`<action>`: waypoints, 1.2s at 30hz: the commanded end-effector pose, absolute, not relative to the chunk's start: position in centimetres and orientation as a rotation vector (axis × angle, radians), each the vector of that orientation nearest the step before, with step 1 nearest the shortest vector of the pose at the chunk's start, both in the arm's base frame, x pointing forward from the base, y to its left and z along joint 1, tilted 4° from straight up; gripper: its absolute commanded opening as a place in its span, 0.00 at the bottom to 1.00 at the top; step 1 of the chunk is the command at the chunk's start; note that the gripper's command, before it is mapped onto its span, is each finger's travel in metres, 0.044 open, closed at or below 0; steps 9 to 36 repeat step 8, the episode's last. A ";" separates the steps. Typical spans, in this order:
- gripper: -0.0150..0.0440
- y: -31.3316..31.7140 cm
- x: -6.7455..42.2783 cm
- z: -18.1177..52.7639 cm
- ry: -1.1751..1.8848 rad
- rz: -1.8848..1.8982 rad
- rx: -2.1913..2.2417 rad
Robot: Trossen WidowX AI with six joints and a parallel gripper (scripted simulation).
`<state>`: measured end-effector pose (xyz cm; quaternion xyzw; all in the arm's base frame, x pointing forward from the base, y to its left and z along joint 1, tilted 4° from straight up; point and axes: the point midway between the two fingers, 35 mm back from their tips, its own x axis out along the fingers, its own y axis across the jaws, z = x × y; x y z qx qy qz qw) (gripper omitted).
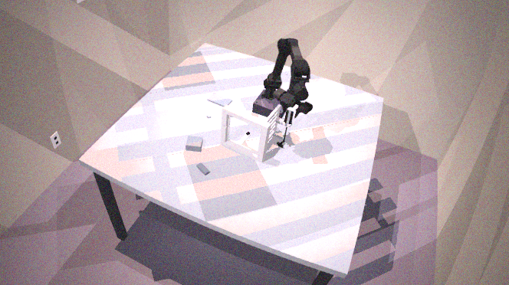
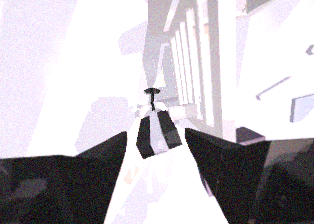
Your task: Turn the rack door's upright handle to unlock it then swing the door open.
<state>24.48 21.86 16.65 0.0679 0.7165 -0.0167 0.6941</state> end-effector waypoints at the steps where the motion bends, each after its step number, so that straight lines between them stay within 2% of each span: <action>1: 0.74 21.9 24.5 16.9 1.605 -0.041 0.150; 36: 0.74 21.8 24.6 17.7 1.603 -0.040 0.153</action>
